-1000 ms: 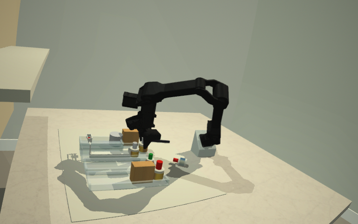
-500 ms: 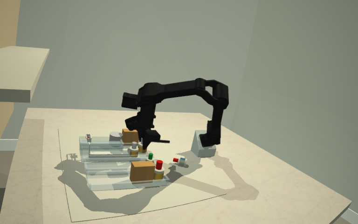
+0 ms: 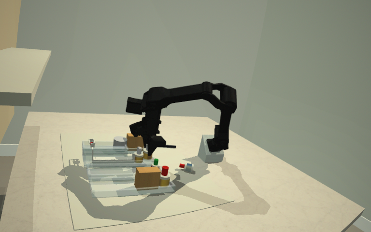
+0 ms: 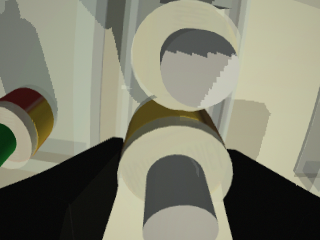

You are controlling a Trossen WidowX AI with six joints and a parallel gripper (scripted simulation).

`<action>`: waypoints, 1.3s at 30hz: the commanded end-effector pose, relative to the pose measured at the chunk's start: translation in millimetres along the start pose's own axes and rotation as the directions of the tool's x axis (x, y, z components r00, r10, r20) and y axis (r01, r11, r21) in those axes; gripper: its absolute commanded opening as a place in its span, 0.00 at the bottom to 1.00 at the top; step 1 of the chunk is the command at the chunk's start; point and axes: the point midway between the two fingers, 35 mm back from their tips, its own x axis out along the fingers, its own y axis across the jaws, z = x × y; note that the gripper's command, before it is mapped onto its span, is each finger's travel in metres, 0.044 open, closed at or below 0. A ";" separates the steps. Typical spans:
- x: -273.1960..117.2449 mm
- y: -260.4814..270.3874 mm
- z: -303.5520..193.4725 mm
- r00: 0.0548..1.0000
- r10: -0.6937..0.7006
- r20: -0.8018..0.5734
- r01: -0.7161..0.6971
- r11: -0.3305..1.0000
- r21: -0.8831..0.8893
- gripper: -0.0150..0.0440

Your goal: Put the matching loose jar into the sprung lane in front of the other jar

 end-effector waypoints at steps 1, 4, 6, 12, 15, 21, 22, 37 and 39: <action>0.9 1.3 3.4 1.000 0.009 0.016 -0.009 1.000 -0.007 0.25; 1.8 1.2 3.3 1.000 0.009 0.016 -0.009 1.000 -0.007 0.25; 2.5 1.2 3.2 1.000 0.009 0.016 -0.009 1.000 -0.007 0.25; 4.3 1.2 2.9 1.000 0.010 0.016 -0.009 1.000 -0.007 0.25; 5.3 1.2 2.8 1.000 0.010 0.016 -0.009 1.000 -0.007 0.25; 7.1 1.1 2.5 1.000 0.010 0.016 -0.010 1.000 -0.007 0.25; 7.5 1.1 2.5 1.000 0.010 0.016 -0.010 1.000 -0.007 0.25; 12.1 1.0 1.7 1.000 0.010 0.016 -0.010 1.000 -0.007 0.25; 12.7 1.0 1.6 1.000 0.010 0.016 -0.010 1.000 -0.007 0.25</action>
